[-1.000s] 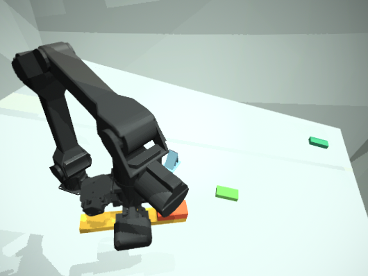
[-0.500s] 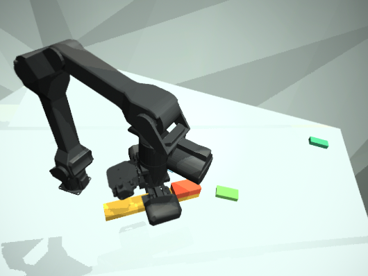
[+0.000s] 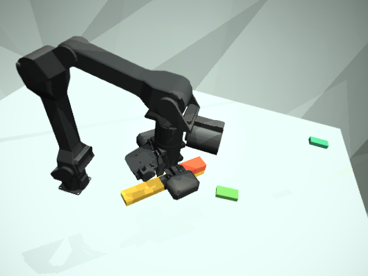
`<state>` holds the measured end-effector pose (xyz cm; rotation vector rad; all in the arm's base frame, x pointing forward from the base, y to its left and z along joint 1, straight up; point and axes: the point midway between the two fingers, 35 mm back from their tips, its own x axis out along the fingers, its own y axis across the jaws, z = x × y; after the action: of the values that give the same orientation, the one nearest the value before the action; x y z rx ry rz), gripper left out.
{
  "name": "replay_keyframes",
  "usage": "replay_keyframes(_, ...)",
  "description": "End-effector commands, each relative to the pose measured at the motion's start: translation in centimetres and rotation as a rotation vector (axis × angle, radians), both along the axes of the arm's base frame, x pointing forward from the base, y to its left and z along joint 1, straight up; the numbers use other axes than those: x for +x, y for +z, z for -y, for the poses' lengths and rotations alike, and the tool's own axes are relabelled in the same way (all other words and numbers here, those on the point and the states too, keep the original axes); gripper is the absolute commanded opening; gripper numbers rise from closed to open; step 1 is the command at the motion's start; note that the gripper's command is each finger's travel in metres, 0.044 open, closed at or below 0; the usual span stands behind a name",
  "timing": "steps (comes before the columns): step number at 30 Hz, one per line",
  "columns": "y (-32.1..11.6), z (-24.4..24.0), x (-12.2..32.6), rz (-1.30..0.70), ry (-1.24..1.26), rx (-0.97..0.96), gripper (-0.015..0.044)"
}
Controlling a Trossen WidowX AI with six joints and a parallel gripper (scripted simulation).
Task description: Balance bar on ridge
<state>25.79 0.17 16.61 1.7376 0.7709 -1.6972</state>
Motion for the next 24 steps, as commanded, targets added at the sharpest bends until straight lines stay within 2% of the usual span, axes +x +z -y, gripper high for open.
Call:
replay_keyframes(1,0.0,-1.6,0.0,0.000,0.053,-0.005,0.0000)
replay_keyframes(24,0.1,-10.3,-1.5,0.001,0.354,-0.004,0.0000)
